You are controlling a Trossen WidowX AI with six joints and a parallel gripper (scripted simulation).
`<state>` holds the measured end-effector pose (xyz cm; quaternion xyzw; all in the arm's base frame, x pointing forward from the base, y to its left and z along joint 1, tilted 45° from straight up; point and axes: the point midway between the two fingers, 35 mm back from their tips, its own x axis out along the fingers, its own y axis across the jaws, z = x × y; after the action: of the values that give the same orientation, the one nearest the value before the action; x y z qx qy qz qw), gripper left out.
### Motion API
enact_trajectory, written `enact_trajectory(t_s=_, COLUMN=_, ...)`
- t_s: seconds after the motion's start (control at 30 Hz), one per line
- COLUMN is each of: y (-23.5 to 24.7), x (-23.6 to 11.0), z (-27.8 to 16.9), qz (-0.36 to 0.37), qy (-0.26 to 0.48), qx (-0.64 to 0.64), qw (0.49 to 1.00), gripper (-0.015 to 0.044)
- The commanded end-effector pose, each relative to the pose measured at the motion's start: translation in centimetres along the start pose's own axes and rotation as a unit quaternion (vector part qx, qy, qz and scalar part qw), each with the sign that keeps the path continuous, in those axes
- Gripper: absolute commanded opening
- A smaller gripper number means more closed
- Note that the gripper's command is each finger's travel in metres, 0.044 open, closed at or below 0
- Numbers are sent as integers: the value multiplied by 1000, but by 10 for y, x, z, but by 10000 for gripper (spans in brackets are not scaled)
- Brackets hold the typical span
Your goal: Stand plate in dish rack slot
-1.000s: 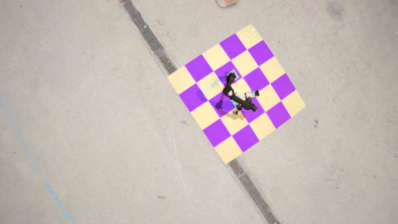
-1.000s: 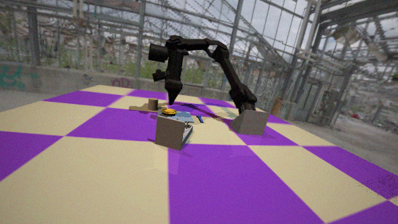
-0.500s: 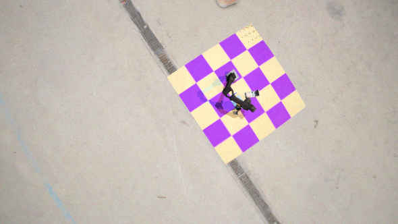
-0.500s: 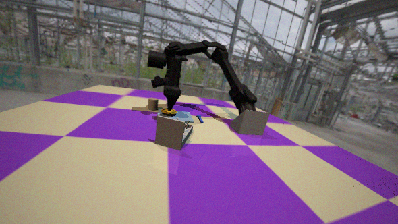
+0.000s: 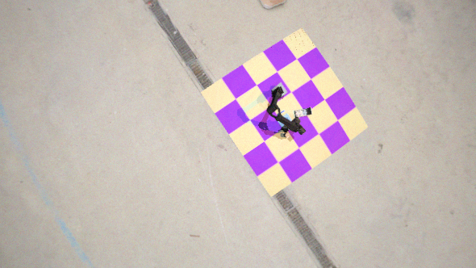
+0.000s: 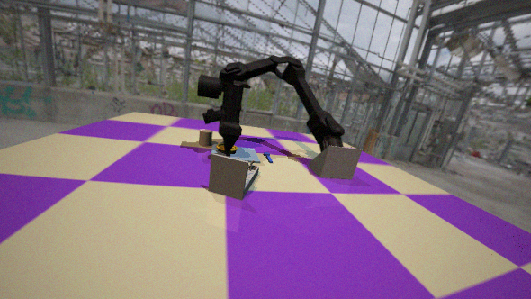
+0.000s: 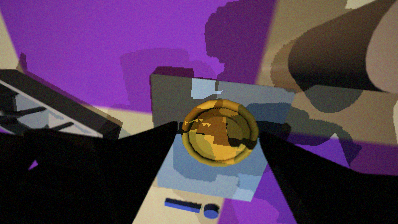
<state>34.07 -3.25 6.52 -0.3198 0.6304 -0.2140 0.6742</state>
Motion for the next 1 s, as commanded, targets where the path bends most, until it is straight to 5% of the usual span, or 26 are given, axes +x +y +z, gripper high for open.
enact_trajectory(t_s=0.0, y=0, x=4, z=-2, qz=-2, qy=2, qx=-4, qw=1000, gripper=393)
enact_trajectory(t_s=0.57, y=0, x=4, z=-2, qz=-2, qy=2, qx=-4, qw=1000, gripper=313)
enact_trajectory(t_s=0.97, y=3, x=-48, z=9, qz=4, qy=-17, qx=-10, qw=1000, gripper=0)
